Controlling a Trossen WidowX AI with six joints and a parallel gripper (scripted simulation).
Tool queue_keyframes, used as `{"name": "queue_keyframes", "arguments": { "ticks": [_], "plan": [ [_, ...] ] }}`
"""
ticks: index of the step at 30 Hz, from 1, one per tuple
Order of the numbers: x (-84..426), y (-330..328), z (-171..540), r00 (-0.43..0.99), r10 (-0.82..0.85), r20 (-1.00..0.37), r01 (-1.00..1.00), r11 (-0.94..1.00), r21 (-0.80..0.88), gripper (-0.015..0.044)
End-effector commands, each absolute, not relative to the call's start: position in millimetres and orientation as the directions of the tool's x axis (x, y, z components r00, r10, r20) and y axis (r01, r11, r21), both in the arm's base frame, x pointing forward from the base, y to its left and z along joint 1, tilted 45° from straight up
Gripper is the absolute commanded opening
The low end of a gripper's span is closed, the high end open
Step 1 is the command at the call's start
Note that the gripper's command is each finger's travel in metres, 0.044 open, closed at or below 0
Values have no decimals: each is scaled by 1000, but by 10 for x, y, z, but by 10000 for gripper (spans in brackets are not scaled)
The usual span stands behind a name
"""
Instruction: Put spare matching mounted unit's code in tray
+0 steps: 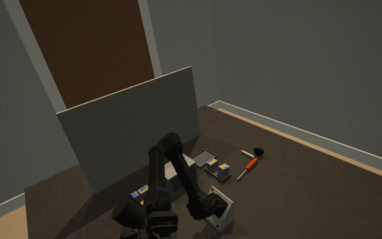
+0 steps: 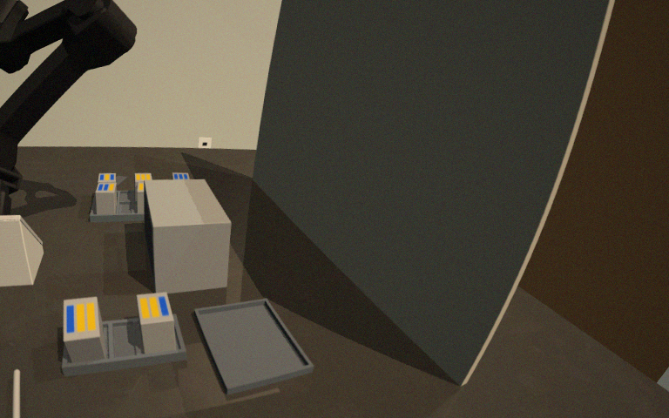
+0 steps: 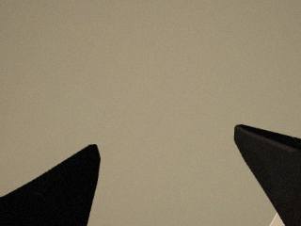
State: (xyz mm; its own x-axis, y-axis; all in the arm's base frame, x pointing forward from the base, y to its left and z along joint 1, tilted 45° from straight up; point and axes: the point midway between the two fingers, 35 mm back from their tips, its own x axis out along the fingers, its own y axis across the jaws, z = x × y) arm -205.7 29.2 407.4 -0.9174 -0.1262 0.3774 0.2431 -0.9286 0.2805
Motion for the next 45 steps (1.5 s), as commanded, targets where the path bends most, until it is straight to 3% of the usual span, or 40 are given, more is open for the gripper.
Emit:
{"name": "queue_keyframes", "arguments": {
  "ticks": [1, 10, 21, 33, 45],
  "plan": [
    [-2057, 292, 4074, -917, -126, 377, 243, -929, 280, 426],
    [-2026, 424, 4171, -916, -63, 396, 189, -938, 289, 440],
    [-1854, 1776, 4076, -868, 448, 214, -366, -869, 334, 440],
    [-672, 3063, 3723, -493, 868, -63, -833, -450, 322, 440],
    [922, 3428, 3279, -73, 943, -324, -962, 19, 271, 440]
  ]
}}
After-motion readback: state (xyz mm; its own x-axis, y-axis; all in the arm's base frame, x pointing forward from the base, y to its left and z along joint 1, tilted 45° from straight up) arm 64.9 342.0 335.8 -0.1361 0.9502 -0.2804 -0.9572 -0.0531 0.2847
